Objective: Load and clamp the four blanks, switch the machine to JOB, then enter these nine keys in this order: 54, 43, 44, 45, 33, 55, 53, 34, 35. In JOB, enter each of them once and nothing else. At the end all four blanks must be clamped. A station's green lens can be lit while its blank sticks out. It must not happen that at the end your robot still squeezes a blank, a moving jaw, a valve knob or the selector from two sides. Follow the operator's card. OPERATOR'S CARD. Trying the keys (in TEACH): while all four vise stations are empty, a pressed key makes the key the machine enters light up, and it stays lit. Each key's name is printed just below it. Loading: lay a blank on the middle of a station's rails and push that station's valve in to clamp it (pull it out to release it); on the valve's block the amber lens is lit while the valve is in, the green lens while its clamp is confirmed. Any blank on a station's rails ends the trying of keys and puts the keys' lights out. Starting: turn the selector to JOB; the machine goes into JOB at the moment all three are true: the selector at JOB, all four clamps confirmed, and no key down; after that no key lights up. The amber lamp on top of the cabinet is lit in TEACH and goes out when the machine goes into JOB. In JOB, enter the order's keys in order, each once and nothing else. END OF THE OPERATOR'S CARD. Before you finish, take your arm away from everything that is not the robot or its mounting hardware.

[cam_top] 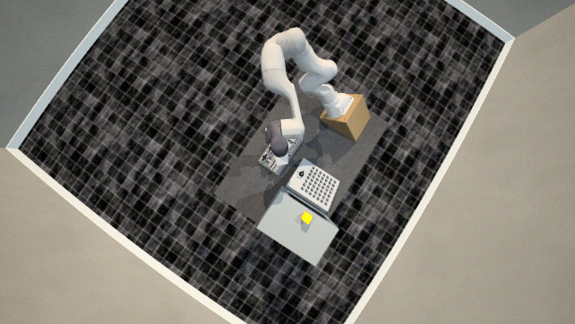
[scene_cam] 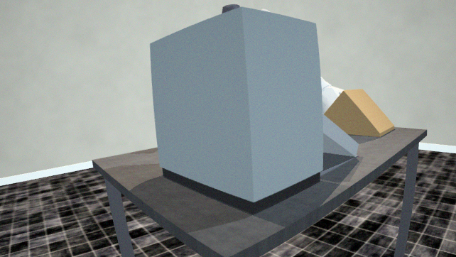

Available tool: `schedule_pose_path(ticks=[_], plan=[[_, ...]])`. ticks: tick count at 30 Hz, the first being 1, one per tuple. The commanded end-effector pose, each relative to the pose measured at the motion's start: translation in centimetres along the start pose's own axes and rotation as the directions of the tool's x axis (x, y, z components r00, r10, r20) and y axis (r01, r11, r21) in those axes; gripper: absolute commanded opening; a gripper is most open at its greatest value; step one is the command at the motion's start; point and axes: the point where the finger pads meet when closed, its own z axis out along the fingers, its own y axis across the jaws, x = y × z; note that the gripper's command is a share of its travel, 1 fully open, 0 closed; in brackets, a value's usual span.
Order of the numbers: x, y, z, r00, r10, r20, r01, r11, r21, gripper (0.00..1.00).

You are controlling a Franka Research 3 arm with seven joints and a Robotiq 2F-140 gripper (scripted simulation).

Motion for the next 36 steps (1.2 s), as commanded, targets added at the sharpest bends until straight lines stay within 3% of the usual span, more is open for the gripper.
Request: schedule_pose_path(ticks=[1,24,36], plan=[[0.0,-0.2,-0.1,1.0,0.003,-0.002,-0.003,1.0,0.001,0.0],[0.0,-0.2,1.7,1.0,0.003,-0.002,-0.003,1.0,0.001,0.0],[0.1,-0.2,3.6,1.0,0.003,-0.002,-0.003,1.0,0.001,0.0]])
